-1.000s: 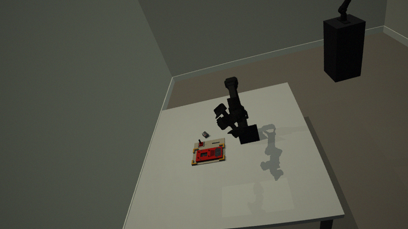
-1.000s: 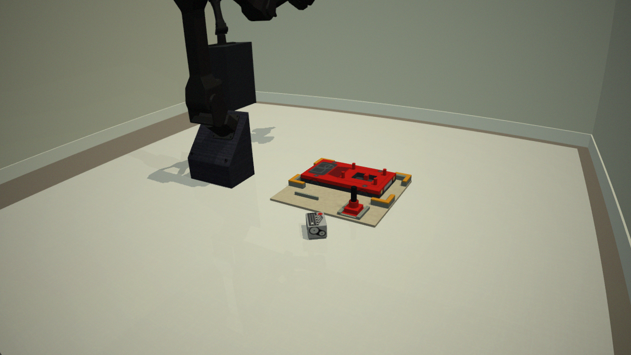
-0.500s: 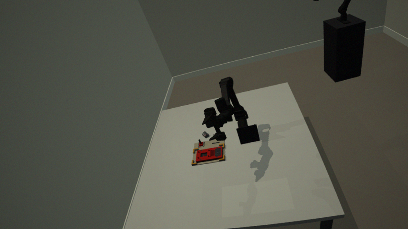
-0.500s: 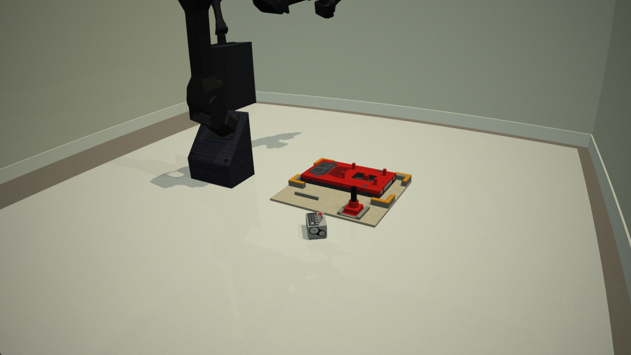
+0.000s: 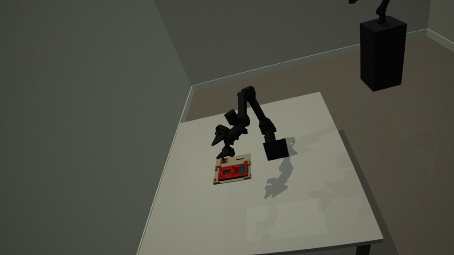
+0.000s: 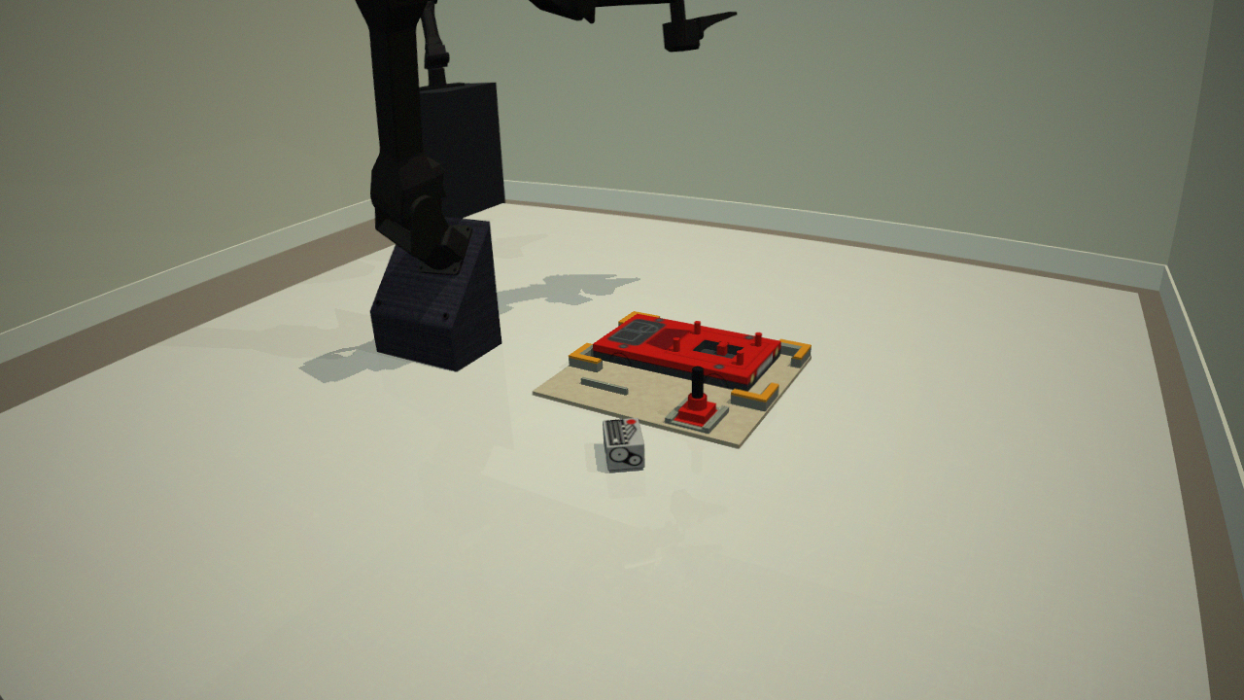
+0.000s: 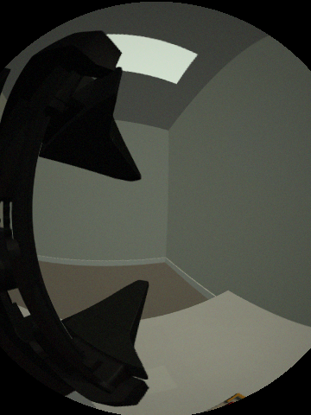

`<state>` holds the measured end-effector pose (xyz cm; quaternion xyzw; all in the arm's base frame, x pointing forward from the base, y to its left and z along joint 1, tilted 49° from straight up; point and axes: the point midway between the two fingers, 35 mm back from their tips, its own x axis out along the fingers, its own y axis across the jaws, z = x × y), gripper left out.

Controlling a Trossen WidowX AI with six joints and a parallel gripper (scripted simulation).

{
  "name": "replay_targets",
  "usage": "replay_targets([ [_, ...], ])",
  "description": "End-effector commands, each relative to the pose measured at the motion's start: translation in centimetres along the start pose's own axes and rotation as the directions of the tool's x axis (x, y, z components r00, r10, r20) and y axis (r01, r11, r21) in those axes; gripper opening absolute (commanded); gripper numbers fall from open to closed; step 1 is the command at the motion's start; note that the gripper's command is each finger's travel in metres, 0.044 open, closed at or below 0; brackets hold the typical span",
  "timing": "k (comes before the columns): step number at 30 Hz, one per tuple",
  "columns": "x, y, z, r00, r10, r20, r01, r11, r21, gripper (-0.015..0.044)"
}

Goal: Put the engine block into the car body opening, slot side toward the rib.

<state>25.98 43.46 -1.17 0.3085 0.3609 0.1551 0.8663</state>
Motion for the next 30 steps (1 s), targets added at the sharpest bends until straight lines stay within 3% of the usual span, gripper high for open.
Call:
replay_targets([
  [1,0.3,-0.8,2.6,0.998,-0.035,0.045,0.036,0.998,-0.041,0.0440],
  [15,0.8,-4.7,8.3,0.969,-0.221,0.106,0.245,0.899,-0.364,0.0440],
  [30,-0.3,-10.1,15.1,0.879,-0.449,0.160,0.424,0.582,-0.694,0.0440],
])
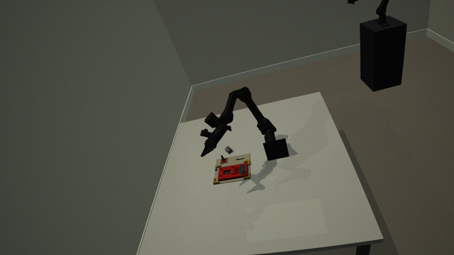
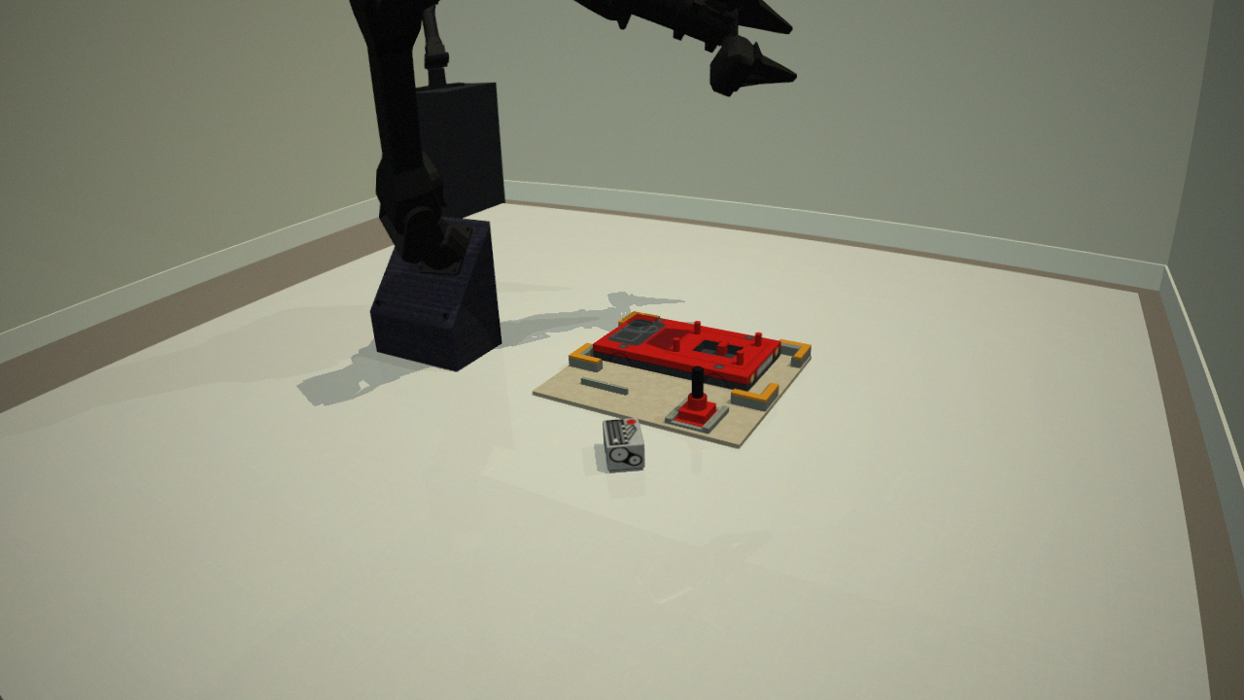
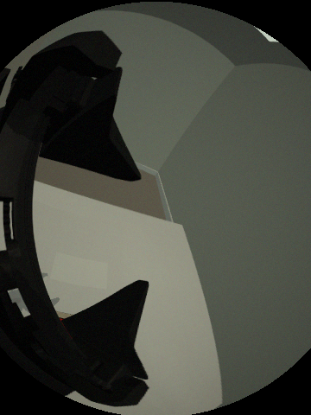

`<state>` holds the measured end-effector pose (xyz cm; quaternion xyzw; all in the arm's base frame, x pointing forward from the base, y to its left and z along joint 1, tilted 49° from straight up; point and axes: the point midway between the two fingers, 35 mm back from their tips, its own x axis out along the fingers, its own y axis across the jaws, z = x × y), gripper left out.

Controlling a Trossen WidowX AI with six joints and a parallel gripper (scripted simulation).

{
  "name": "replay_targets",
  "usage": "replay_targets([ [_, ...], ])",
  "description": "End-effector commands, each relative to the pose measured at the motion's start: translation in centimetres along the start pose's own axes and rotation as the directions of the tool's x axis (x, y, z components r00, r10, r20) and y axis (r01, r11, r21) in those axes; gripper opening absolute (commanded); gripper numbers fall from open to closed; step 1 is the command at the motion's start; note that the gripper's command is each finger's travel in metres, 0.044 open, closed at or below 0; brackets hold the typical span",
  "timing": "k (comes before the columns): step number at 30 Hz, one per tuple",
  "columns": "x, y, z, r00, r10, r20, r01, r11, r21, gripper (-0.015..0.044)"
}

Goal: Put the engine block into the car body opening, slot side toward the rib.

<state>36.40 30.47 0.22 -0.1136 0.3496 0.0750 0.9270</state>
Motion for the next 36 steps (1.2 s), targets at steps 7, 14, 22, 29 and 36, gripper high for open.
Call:
replay_targets([
  [7,0.6,-5.4,0.9,0.988,-0.131,-0.076,0.106,0.957,-0.271,0.0440],
  [14,0.6,-9.4,1.0,0.965,-0.220,-0.145,0.130,0.876,-0.465,0.0440],
  [22,0.2,-13.9,0.8,0.922,-0.314,-0.226,0.093,0.747,-0.659,0.0440],
  [29,-0.6,-17.8,0.5,0.873,-0.386,-0.297,0.004,0.616,-0.788,0.0440],
  [36,-1.8,-21.5,0.1,0.814,-0.449,-0.368,-0.128,0.478,-0.869,0.0440],
])
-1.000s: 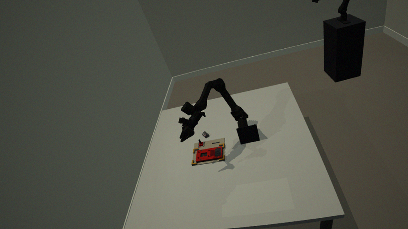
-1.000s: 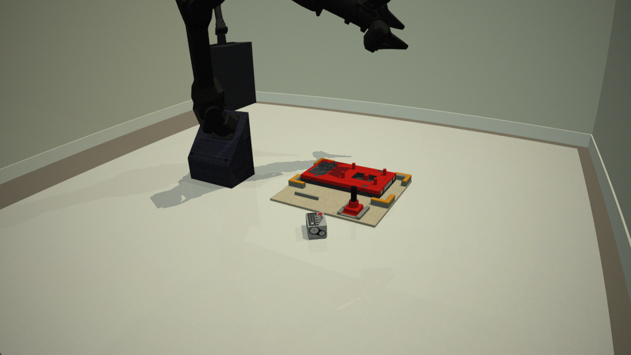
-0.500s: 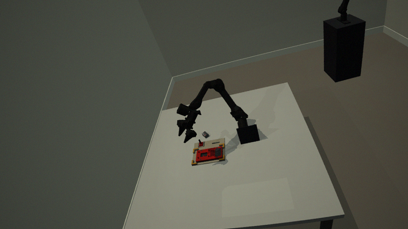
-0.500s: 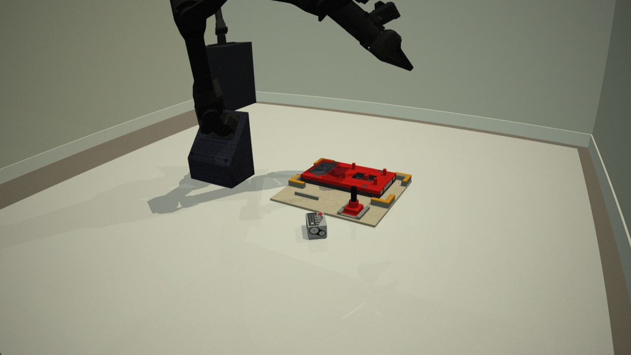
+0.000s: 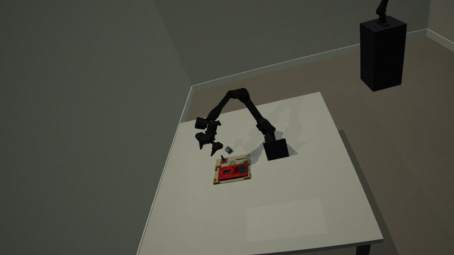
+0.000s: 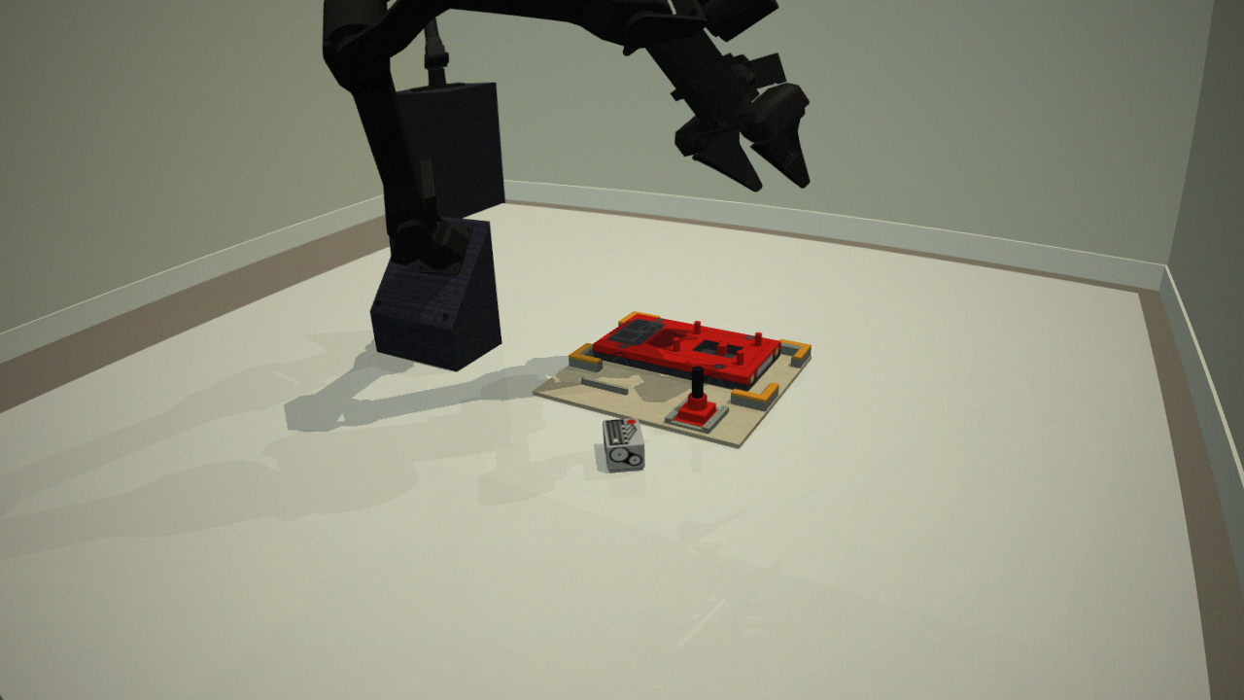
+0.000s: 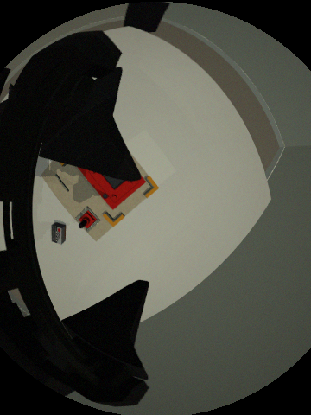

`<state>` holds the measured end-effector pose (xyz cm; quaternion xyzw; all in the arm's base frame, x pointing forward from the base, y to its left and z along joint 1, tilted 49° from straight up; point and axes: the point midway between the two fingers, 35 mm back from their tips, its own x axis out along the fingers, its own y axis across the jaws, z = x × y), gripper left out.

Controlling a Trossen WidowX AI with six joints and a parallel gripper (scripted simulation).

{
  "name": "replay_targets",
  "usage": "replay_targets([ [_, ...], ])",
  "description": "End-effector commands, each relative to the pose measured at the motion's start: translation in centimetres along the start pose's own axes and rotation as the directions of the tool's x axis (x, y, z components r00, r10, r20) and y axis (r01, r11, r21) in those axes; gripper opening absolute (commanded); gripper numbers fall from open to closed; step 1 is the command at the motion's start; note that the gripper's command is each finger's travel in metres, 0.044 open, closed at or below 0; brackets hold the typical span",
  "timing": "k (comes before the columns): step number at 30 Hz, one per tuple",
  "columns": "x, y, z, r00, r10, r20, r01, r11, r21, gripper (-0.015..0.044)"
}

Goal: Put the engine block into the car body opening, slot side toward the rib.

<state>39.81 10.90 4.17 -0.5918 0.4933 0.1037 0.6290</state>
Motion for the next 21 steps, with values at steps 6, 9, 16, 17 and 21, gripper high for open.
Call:
replay_targets([
  [6,0.4,-1.9,-4.4,0.992,0.035,-0.123,-0.063,0.969,-0.237,0.0440],
  [9,0.6,-2.4,-6.0,0.985,0.051,-0.166,-0.103,0.942,-0.318,0.0440],
  [16,0.5,-3.7,-9.9,0.960,0.092,-0.264,-0.215,0.847,-0.487,0.0440],
  [17,0.5,-3.9,-10.5,0.956,0.098,-0.278,-0.232,0.829,-0.509,0.0440],
  [21,0.3,-4.5,-12.8,0.936,0.122,-0.330,-0.305,0.750,-0.587,0.0440],
])
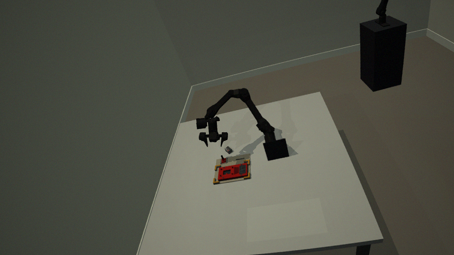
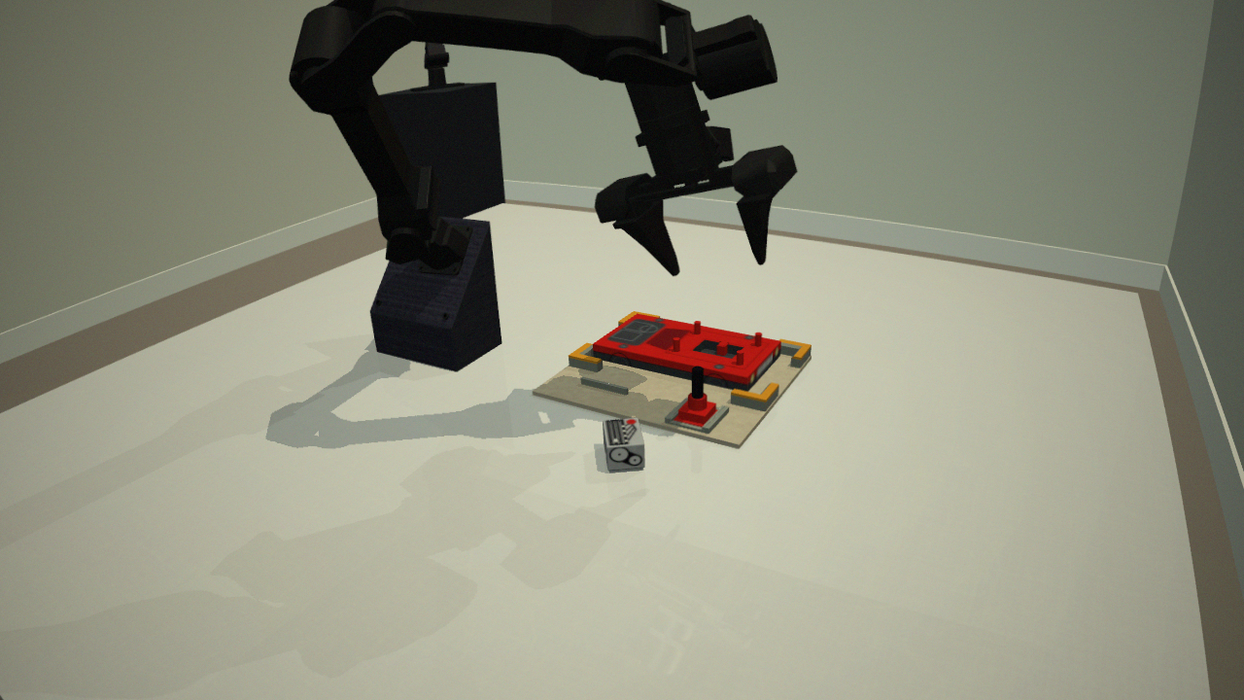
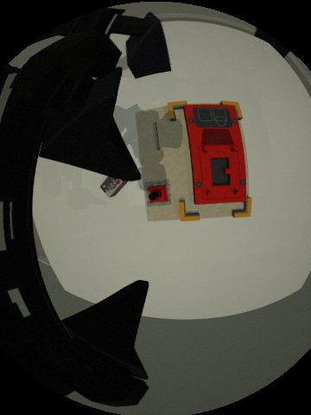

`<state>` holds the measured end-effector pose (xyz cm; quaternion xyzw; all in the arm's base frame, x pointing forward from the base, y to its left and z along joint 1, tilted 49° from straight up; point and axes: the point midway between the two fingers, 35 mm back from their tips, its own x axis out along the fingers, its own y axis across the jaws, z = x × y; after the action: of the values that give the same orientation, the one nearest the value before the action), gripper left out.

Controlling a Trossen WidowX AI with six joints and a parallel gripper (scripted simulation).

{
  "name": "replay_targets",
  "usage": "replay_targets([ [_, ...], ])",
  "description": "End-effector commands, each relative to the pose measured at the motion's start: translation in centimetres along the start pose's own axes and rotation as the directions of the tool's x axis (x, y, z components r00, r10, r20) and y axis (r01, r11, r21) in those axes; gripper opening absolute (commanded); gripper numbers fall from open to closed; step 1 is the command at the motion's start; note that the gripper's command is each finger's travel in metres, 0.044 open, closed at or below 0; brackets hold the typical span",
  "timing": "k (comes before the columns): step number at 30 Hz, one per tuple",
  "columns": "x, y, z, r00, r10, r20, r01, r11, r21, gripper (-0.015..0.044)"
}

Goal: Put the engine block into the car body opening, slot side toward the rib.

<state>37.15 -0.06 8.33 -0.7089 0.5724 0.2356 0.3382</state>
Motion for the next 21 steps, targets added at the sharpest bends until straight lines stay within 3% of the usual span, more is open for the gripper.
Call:
replay_targets([
  [1,0.2,0.5,-2.1,0.999,0.038,-0.028,-0.041,0.994,-0.098,0.0440],
  [16,0.8,4.2,-10.0,0.963,0.241,-0.120,-0.268,0.814,-0.516,0.0440],
  [21,0.9,4.8,-10.2,0.957,0.261,-0.128,-0.288,0.783,-0.552,0.0440],
])
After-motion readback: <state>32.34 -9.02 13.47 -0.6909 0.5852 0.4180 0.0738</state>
